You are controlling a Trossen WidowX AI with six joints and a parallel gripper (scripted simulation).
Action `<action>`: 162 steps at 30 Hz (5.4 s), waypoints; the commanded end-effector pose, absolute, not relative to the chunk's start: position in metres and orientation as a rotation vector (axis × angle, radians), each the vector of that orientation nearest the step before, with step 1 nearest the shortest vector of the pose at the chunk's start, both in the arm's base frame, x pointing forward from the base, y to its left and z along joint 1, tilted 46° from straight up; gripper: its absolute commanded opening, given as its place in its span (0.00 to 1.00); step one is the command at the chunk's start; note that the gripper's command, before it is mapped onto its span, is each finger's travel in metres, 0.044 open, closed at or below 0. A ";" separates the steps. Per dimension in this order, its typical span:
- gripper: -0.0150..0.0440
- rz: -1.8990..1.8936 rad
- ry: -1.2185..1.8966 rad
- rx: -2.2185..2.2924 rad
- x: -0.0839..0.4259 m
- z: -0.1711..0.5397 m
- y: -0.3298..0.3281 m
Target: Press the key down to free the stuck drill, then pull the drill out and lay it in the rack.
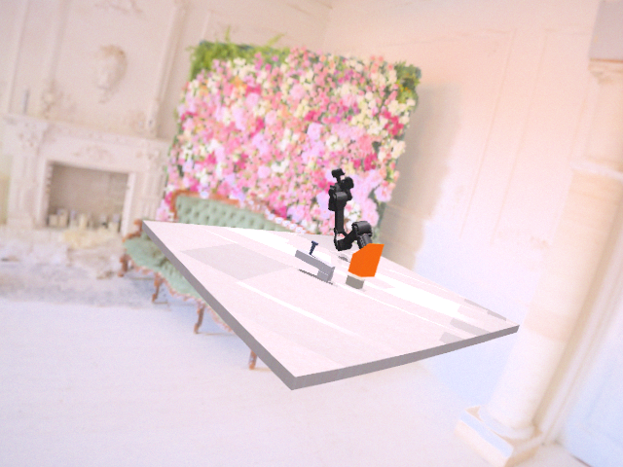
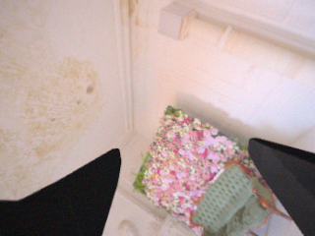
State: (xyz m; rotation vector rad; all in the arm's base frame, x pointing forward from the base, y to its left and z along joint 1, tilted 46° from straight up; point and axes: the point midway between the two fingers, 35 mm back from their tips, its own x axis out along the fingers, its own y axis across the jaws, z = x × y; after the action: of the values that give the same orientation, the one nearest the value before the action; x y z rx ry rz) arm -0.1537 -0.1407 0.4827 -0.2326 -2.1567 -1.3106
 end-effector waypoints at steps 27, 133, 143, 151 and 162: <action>0.25 -0.036 -1.966 -0.644 -0.045 0.572 0.073; 0.25 -0.267 1.479 -0.993 0.293 0.063 0.061; 0.25 -0.267 1.478 -0.993 0.297 0.060 0.060; 0.25 -0.268 1.478 -0.993 0.299 0.058 0.058; 0.25 -0.268 1.478 -0.993 0.299 0.057 0.055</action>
State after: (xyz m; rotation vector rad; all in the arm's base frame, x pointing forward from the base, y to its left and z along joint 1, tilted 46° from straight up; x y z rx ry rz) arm 0.3006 0.0654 0.0611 2.5120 -3.6884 0.6361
